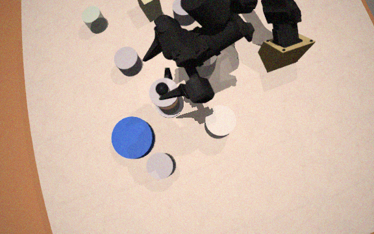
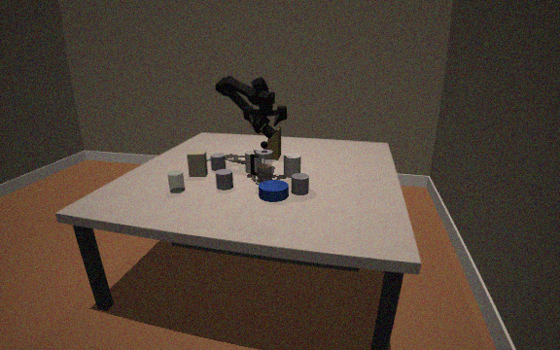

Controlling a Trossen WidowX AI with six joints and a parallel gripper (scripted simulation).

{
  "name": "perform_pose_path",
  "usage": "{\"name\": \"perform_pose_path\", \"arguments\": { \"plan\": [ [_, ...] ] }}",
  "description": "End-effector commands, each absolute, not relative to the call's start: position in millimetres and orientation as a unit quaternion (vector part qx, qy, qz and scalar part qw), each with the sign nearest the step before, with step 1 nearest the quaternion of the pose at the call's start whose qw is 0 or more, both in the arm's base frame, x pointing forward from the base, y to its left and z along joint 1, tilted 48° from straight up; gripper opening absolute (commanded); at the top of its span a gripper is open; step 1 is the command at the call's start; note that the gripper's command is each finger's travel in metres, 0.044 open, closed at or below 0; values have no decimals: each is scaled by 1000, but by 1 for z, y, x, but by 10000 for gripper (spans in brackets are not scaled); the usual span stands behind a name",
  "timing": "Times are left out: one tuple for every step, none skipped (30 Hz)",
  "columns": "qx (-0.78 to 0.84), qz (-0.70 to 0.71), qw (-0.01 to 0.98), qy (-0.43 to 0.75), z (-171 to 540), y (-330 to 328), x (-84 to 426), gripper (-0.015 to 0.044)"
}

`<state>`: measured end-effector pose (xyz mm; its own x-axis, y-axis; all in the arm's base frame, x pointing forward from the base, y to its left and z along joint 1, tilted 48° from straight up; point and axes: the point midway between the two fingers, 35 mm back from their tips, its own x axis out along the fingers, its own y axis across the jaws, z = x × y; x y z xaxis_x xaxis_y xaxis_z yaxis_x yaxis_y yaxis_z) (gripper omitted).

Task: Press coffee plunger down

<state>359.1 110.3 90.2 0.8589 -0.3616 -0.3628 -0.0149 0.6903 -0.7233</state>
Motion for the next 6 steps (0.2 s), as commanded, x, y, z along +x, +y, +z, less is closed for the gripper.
{"name": "perform_pose_path", "arguments": {
  "plan": [
    [-387,-102,880,256,87,108,355,440],
    [-387,-102,880,256,87,108,355,440],
    [-387,-102,880,256,87,108,355,440],
    [-387,-102,880,256,87,108,355,440],
    [-387,-102,880,256,87,108,355,440],
    [-387,-102,880,256,87,108,355,440]
  ]
}}
